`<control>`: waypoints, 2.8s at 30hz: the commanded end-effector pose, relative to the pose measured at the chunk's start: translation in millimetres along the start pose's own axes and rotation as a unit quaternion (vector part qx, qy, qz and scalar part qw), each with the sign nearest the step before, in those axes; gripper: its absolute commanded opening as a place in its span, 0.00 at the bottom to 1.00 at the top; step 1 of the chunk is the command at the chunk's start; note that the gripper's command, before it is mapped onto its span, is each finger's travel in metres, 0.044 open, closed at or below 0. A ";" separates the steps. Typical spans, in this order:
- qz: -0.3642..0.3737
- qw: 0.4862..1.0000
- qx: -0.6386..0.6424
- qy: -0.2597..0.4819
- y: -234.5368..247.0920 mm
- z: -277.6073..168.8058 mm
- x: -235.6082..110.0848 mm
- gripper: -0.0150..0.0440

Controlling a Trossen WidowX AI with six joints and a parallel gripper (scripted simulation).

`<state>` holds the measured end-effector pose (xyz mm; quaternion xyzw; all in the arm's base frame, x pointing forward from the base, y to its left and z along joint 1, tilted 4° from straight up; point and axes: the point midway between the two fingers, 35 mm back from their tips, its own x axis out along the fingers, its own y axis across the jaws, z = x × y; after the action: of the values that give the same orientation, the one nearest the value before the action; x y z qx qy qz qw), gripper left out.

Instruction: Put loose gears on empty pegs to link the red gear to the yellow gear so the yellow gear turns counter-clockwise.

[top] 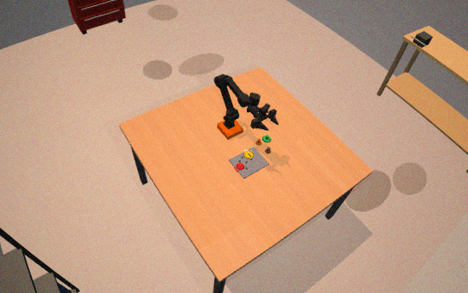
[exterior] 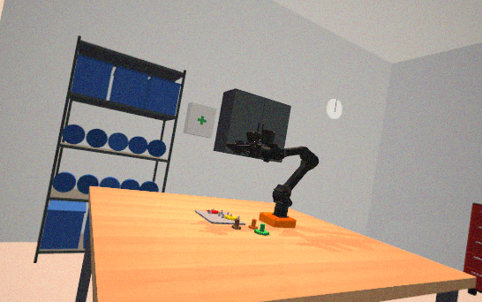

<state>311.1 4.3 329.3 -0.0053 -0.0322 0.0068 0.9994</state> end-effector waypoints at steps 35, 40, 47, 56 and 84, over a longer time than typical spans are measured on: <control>-0.326 0.608 0.376 0.619 155.6 -231.3 -94.2 1.00; -0.326 0.608 0.376 0.619 155.9 -231.3 -94.2 1.00; -0.326 0.608 0.376 0.619 156.9 -246.3 -93.9 1.00; -0.326 0.608 0.376 0.619 158.0 -255.1 -93.5 1.00; -0.326 0.608 0.376 0.619 159.1 -273.5 -93.5 0.91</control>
<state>234.3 159.4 50.5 0.3780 0.5994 -0.3099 0.6339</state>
